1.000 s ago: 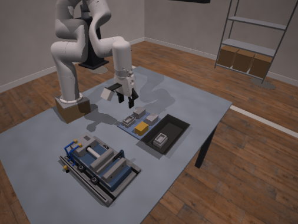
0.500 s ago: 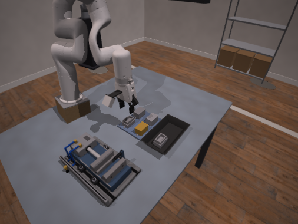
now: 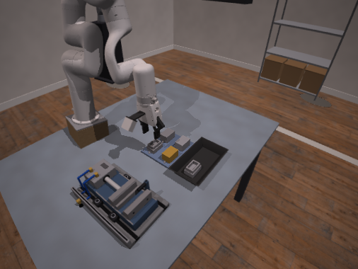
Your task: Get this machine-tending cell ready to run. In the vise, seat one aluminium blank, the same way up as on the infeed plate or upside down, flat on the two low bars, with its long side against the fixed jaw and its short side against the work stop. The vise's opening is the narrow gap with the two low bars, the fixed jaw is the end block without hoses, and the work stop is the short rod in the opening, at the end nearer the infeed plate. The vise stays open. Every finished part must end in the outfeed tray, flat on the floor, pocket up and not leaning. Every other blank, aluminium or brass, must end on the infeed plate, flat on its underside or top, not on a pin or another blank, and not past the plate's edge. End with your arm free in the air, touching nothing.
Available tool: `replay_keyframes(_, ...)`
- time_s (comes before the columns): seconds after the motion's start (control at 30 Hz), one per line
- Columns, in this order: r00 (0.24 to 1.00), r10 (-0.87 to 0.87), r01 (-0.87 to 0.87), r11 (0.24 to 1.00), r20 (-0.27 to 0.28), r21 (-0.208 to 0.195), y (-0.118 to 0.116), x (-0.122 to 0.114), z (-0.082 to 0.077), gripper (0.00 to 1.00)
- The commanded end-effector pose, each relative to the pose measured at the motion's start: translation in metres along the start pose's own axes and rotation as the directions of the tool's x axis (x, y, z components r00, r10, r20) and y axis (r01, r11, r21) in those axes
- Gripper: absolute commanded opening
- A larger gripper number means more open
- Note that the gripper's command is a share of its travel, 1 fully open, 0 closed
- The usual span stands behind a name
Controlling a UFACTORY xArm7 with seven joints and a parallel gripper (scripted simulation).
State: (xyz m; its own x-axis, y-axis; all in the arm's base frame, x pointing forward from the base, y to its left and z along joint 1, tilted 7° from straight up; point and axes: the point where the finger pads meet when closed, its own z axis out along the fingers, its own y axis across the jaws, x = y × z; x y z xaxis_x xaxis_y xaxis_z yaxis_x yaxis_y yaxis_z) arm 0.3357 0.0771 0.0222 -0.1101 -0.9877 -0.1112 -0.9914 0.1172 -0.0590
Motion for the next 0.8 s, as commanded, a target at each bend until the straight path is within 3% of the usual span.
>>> replay_keyframes(0.0,1.0,0.0,0.0,0.999,0.005,-0.042,-0.0108,-0.0014,0.029,0.69)
replay_keyframes(0.77,1.0,0.0,0.0,0.999,0.005,-0.042,-0.0107,-0.0014,0.0336,0.69)
